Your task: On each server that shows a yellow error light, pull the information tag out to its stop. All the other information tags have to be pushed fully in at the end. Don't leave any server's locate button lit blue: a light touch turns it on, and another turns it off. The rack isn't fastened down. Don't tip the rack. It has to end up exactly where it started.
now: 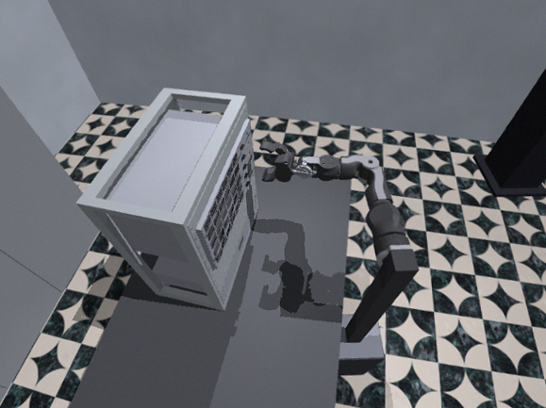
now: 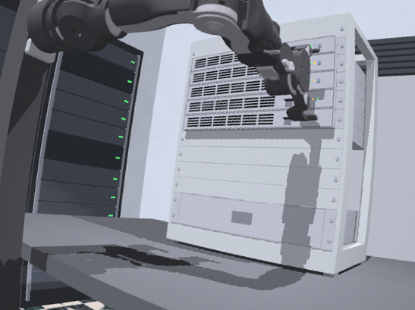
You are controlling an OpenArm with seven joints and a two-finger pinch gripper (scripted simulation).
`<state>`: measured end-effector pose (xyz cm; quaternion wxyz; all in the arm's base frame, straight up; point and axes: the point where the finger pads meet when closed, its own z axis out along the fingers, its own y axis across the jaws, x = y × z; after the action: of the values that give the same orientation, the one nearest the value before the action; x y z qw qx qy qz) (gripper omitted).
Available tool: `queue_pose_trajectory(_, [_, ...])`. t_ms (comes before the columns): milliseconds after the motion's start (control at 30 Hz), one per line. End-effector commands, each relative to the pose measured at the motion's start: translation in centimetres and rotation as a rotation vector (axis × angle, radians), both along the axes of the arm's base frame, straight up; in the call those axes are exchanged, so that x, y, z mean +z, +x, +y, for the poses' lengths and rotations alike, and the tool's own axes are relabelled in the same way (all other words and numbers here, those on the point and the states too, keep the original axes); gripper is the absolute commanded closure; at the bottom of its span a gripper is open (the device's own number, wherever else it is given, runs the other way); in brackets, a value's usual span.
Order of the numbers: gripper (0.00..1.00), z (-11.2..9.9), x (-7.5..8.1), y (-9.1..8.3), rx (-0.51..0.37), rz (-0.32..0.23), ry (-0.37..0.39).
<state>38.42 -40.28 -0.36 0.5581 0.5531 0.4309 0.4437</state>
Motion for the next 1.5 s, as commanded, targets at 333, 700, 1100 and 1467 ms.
queue_pose_trajectory(333, [0.00, 0.1, -0.2, 0.0, 0.001, 0.007, 0.000])
queue_pose_trajectory(700, [0.00, 0.1, -0.2, 0.0, 0.001, 0.007, 0.000])
queue_pose_trajectory(1100, [0.00, 0.0, 1.3, 0.0, 0.001, 0.007, 0.000])
queue_pose_trajectory(1467, [0.00, 0.0, 3.8, 0.0, 0.001, 0.007, 0.000])
